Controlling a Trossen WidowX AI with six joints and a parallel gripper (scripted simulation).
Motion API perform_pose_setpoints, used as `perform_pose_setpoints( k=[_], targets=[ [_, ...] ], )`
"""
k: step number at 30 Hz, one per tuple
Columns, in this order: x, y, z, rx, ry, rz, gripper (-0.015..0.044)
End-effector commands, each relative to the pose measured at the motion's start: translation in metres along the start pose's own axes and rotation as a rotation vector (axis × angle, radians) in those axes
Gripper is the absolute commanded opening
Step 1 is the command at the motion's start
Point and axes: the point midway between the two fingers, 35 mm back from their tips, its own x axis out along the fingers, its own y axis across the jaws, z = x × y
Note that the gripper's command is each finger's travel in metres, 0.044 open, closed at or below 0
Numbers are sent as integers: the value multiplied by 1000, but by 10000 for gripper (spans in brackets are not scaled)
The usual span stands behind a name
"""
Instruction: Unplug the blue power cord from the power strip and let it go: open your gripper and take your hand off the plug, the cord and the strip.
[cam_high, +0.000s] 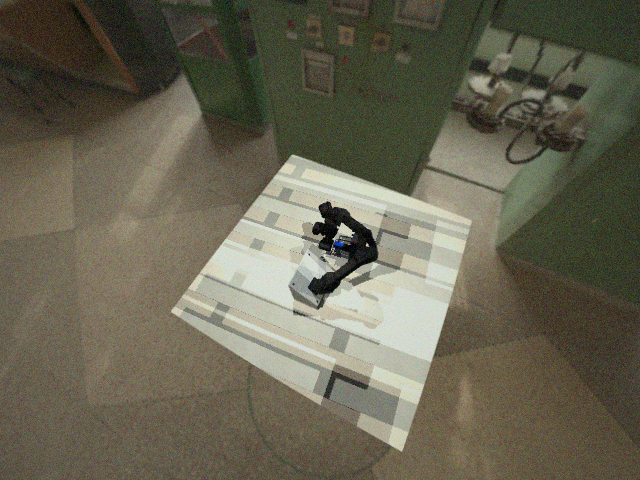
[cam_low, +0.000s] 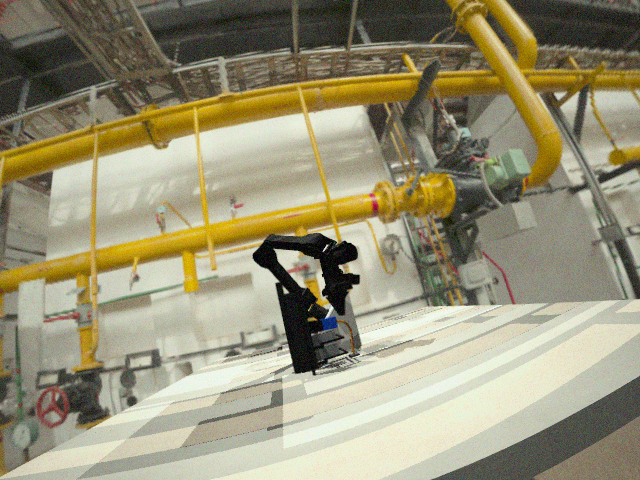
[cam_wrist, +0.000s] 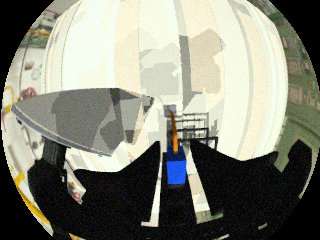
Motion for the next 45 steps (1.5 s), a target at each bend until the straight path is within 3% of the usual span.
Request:
perform_pose_setpoints(
  k=[1, 45],
  targets=[
    [-5, -2, 0, -10, 1, -10, 160],
    [8, -1, -39, -10, 3, -9, 160]
  ],
)
